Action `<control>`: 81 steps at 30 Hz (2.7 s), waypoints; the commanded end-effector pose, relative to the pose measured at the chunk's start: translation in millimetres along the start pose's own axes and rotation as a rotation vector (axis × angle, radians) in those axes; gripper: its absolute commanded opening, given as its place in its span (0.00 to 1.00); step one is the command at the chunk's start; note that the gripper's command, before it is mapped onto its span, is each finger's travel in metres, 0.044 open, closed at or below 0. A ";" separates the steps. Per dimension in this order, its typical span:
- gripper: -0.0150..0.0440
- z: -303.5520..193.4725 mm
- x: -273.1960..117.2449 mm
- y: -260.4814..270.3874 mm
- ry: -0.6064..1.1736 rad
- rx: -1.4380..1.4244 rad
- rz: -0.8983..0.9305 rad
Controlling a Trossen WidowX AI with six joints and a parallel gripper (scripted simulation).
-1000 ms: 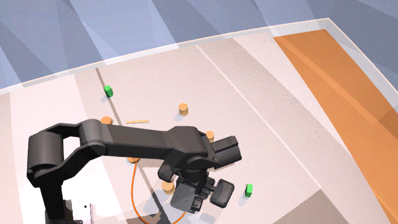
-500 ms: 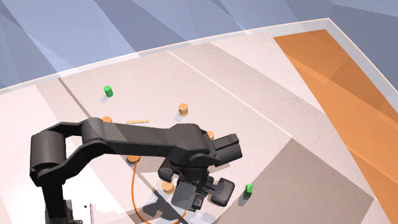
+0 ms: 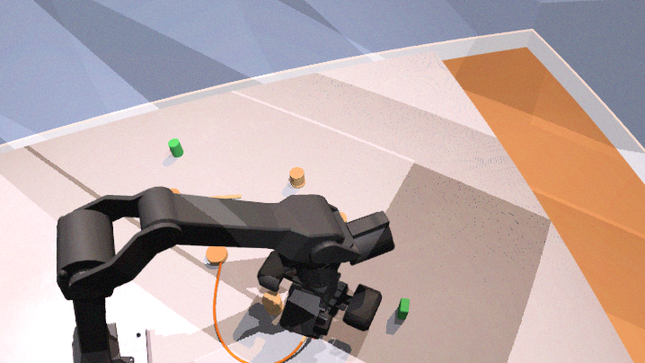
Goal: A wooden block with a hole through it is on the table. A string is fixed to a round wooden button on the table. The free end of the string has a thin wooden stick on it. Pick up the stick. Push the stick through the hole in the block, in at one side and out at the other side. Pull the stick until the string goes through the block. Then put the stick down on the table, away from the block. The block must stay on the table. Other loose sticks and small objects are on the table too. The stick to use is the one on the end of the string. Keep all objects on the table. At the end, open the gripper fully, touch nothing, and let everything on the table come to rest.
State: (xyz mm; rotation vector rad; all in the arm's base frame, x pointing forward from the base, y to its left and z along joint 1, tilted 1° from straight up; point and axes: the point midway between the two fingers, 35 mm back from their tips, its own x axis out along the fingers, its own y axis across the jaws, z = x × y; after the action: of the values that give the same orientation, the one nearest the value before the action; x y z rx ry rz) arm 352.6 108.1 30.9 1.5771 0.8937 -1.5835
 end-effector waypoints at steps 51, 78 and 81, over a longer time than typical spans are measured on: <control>0.25 -71.7 -2.8 -0.4 -0.001 0.073 0.005; 0.25 -102.5 4.8 4.2 0.000 0.079 -0.008; 0.25 -102.5 4.8 4.2 0.000 0.079 -0.008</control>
State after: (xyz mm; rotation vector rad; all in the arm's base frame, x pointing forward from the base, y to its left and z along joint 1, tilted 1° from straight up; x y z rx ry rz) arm 407.8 192.6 28.4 1.6313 0.8438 -1.6314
